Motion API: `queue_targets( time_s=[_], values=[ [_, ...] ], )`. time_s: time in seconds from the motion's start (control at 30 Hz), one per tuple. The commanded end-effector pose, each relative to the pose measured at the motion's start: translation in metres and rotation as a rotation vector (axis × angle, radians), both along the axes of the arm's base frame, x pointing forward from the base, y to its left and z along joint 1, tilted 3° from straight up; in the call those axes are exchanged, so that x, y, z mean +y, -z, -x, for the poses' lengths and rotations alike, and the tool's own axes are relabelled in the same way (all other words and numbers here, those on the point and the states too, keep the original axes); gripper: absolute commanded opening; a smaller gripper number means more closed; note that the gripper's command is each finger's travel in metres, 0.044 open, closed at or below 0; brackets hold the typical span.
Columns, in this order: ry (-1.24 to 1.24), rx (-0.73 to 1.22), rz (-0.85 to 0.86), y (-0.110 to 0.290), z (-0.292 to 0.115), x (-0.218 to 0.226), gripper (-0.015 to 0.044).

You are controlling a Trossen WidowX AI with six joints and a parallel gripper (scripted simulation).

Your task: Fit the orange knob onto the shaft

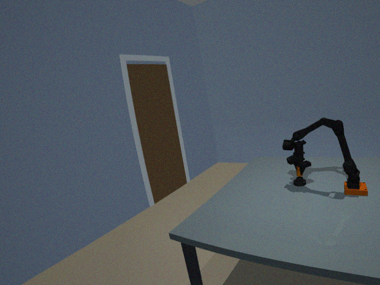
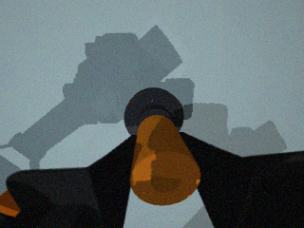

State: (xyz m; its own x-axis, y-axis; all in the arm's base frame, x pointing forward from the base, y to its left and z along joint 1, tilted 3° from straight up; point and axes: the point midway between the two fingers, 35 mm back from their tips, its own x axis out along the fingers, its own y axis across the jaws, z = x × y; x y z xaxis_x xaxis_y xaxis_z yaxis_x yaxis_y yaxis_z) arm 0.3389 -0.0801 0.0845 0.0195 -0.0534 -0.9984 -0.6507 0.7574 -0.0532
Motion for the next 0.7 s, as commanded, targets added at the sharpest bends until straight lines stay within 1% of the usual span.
queue_targets(
  time_s=[0.0, 0.33, 0.53, 0.67],
  values=[
    [-0.006, 0.0, 0.002, 0.0005, -0.0005, -0.0006, 0.0],
    [-0.014, 0.0, 0.002, -0.0044, -0.0014, -0.0003, 0.0],
    [-0.204, 0.011, 0.006, -0.0029, -0.0013, -0.0003, 0.0],
    [-0.215, 0.011, 0.006, -0.0008, -0.0001, -0.0001, 0.0]
  ],
)
